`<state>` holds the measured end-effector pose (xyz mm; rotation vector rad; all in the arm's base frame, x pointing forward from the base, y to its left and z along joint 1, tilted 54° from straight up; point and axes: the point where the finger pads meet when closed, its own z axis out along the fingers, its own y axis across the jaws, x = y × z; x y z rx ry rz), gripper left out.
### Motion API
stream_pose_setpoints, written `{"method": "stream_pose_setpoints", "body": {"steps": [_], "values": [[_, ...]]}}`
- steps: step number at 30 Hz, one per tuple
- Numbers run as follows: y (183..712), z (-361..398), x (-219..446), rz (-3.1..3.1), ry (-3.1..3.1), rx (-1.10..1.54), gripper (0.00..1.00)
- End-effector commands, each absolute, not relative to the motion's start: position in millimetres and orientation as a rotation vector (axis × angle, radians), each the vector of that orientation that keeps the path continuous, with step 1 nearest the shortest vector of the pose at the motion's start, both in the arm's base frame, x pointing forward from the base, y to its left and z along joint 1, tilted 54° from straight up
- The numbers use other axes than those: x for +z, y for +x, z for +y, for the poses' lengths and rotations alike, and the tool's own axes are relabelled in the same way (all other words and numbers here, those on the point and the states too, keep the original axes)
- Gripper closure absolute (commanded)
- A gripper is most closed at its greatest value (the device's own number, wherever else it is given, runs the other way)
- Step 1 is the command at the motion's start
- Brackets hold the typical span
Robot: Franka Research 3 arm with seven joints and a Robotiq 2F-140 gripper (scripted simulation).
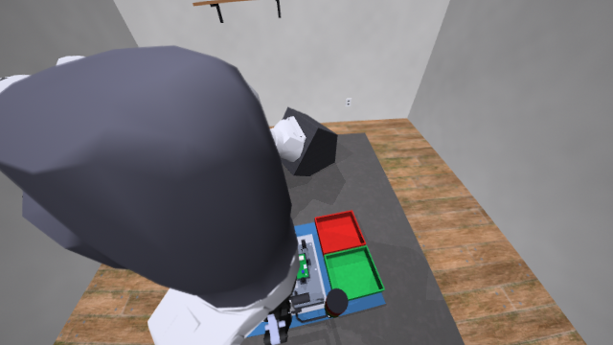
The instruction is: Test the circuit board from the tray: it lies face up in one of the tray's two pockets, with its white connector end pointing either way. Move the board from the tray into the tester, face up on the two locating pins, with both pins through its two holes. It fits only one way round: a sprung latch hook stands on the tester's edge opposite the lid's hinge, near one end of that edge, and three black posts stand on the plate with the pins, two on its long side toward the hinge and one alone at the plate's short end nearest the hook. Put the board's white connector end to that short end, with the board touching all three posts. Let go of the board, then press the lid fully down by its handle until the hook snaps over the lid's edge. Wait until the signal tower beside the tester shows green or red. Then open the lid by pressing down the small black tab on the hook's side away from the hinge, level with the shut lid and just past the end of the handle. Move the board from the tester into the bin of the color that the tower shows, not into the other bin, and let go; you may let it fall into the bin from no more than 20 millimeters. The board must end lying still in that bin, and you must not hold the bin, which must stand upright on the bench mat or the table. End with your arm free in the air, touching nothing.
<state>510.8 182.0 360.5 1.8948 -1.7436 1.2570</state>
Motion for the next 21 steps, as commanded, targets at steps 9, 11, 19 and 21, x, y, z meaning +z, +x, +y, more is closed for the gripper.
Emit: {"method": "stream_pose_setpoints", "body": {"steps": [9,11,19,21], "values": [[488,176,352,-1.751,1.880,1.243,1.00],[483,174,350,-1.751,1.880,1.243,1.00],[471,170,344,-1.751,1.880,1.243,1.00],[466,168,342,-1.751,1.880,1.243,1.00]]}}
